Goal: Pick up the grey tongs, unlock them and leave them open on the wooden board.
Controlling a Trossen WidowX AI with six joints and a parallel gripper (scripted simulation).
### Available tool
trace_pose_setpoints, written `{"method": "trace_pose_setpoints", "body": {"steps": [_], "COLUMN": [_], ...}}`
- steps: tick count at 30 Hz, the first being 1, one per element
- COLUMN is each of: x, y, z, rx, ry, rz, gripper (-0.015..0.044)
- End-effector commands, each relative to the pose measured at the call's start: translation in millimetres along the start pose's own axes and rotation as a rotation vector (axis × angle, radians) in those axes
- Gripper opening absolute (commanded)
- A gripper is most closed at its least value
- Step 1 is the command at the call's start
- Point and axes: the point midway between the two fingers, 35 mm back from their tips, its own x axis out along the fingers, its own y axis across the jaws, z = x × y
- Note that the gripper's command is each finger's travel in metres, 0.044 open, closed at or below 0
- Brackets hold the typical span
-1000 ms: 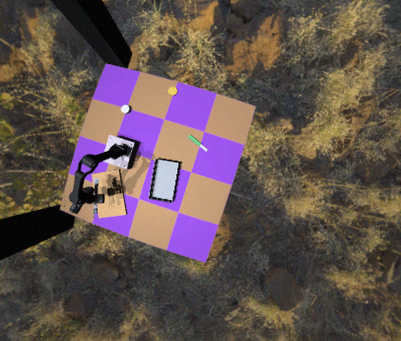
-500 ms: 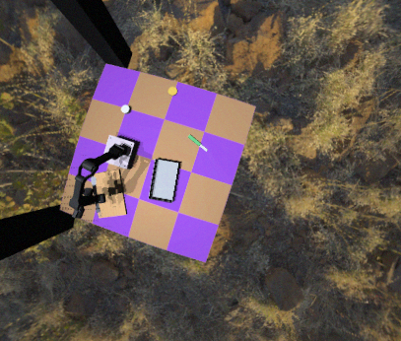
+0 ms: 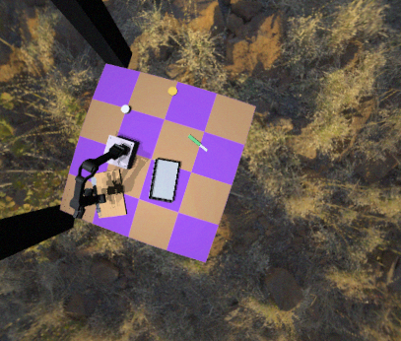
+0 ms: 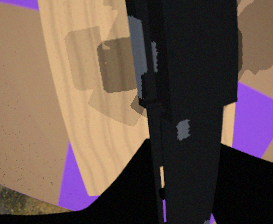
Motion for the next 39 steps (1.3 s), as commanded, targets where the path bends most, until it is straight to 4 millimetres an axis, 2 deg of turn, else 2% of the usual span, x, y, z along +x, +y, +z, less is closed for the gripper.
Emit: {"method": "trace_pose_setpoints", "body": {"steps": [1,39], "x": [7.4,70.2], "y": [1.0,2.2], "z": [0.0,-1.3], "rx": [-0.003,-0.003], "ry": [-0.005,-0.004], "rz": [0.003,0.002], "gripper": [-0.015,-0.015]}}
